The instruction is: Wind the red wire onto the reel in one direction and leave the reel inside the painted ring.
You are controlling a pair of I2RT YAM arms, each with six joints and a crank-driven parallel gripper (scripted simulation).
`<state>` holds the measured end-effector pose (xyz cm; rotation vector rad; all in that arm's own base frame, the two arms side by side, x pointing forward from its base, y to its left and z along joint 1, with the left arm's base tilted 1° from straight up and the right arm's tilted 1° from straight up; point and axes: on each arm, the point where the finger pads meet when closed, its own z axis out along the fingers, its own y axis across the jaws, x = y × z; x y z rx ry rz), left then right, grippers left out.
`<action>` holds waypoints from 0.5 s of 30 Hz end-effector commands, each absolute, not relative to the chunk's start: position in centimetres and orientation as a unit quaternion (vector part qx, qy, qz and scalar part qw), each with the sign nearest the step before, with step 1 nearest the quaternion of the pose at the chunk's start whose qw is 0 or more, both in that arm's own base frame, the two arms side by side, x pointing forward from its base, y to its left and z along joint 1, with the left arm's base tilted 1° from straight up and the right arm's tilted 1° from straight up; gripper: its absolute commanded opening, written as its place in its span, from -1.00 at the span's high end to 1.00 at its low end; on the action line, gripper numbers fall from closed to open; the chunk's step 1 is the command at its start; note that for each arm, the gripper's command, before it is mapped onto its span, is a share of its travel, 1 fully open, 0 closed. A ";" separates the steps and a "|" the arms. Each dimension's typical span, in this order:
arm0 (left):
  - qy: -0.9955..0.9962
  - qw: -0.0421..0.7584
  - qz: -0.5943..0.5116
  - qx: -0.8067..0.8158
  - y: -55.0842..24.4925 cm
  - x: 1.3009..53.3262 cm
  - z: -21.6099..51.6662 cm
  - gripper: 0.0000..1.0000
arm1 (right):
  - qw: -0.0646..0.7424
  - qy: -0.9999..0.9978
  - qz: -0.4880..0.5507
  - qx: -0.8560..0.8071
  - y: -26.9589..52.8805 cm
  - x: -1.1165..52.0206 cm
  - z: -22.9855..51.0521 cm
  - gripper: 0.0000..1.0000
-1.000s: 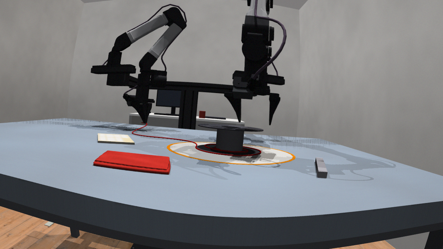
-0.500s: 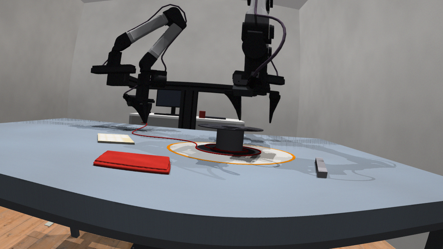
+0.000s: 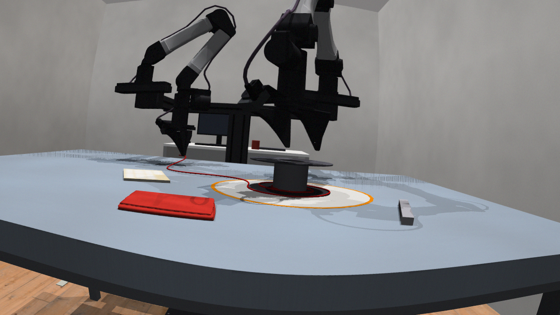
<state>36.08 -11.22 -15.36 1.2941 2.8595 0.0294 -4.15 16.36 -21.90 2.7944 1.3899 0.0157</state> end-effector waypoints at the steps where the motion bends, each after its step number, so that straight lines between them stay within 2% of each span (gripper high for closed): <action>1: 0.826 0.004 0.007 0.563 -12.2 37.7 -15.2 -0.86 | 0.006 0.454 0.002 0.891 16.6 -4.6 -21.8 1.00; 10: 0.636 0.004 0.009 0.771 -15.5 39.2 -15.9 -0.86 | 0.006 0.455 0.002 0.891 16.6 -4.6 -21.8 1.00; 12: 0.636 0.004 0.009 0.771 -15.5 39.2 -15.9 -0.86 | 0.006 0.455 0.002 0.891 16.6 -4.6 -21.8 1.00; 15: 0.526 -0.001 0.006 0.850 -15.5 39.1 -15.8 -0.86 | 0.006 0.455 0.002 0.891 16.6 -4.6 -21.8 1.00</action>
